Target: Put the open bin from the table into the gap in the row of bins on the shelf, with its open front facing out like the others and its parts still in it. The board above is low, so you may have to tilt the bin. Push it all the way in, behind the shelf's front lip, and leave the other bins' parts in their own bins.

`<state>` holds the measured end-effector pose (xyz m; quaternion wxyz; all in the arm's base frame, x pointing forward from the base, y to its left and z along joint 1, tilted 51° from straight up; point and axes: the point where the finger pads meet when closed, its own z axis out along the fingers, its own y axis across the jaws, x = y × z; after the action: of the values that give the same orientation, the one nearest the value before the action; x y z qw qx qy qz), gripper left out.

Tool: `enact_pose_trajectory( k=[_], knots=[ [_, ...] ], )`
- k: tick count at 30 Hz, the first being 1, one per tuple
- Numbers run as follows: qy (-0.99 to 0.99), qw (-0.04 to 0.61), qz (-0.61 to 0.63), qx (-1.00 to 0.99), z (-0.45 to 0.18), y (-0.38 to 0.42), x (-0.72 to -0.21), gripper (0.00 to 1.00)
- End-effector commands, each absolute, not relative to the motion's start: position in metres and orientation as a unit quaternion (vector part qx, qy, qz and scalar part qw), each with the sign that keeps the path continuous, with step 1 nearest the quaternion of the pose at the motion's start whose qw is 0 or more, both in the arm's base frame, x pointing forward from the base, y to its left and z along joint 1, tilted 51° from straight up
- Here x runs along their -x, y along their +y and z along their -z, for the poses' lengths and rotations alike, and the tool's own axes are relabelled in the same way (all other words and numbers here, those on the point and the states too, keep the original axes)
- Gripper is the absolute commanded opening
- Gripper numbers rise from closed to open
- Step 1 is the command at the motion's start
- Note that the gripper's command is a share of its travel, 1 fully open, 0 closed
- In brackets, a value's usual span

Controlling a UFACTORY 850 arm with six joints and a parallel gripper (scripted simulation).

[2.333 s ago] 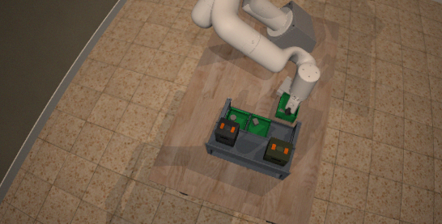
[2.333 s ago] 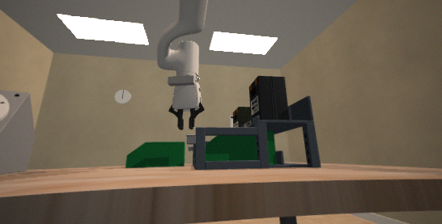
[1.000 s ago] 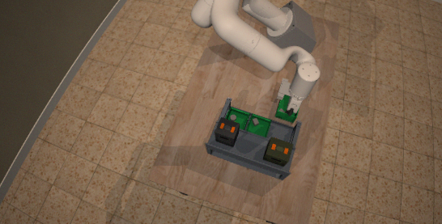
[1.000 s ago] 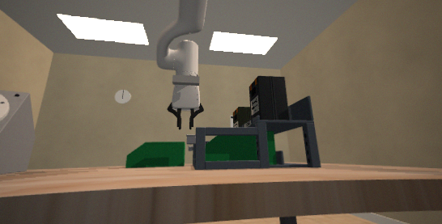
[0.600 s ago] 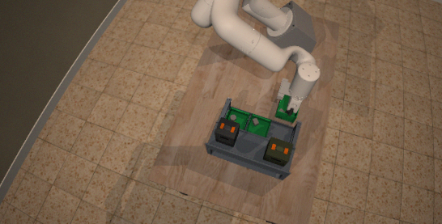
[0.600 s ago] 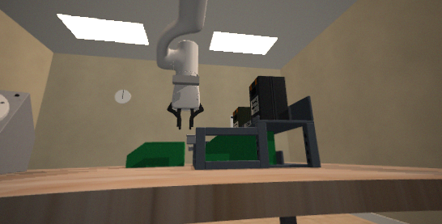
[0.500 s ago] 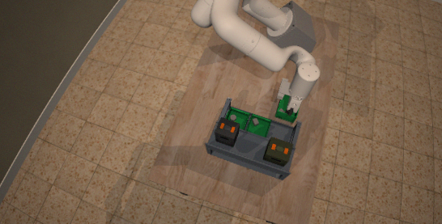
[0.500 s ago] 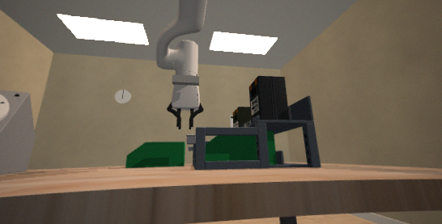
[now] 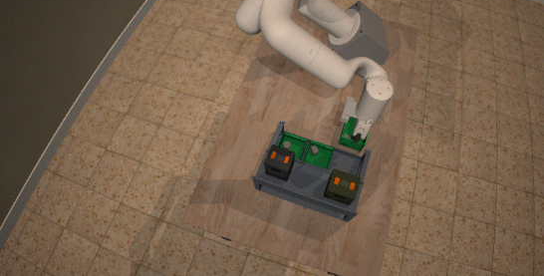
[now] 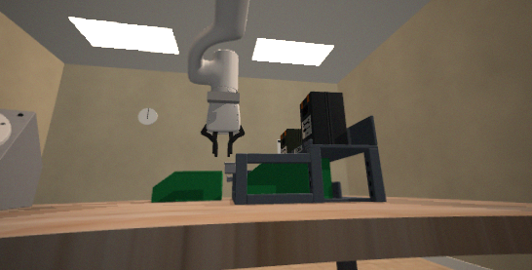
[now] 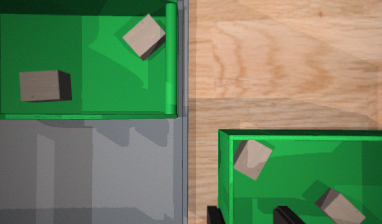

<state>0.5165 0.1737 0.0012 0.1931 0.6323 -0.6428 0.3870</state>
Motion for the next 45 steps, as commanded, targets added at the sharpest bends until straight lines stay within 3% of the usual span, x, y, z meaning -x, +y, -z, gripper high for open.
enact_pose_trajectory(
  k=[1, 45],
  knots=[
    [-0.643, 0.192, -0.387, -0.632, 0.003, 0.169, -0.519, 0.34],
    [-0.643, 0.192, -0.387, -0.632, 0.015, 0.155, -0.523, 0.34]
  ],
)
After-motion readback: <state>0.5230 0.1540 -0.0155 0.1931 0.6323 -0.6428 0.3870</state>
